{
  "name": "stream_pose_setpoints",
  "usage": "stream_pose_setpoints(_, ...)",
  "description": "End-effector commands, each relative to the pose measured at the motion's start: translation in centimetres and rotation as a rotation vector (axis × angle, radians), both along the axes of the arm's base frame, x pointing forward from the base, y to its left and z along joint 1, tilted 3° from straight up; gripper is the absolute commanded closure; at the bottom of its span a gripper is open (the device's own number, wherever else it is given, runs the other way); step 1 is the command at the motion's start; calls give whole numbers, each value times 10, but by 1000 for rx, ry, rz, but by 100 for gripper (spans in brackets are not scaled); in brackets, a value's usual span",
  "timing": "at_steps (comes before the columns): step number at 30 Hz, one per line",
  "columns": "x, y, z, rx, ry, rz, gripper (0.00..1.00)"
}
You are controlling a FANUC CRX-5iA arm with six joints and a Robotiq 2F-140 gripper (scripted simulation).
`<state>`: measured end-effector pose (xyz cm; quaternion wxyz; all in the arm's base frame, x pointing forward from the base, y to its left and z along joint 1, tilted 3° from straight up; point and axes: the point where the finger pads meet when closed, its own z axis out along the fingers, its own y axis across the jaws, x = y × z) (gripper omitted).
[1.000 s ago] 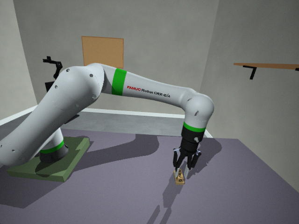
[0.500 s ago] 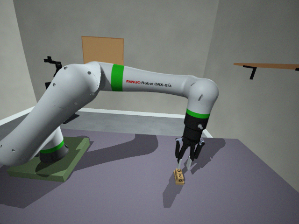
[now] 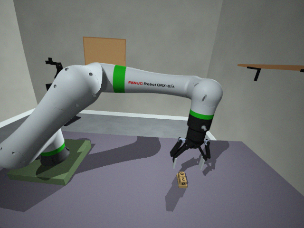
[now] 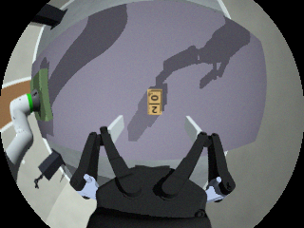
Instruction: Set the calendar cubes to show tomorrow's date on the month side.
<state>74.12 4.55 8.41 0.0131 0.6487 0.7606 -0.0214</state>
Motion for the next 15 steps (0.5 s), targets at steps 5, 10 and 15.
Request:
stream_pose_setpoints(5, 0, 0, 0, 0, -1, 0, 0)
stream_pose_setpoints(10, 0, 0, 0, 0, -1, 0, 0)
stream_pose_setpoints(15, 0, 0, 2, 0, -1, 0, 0)
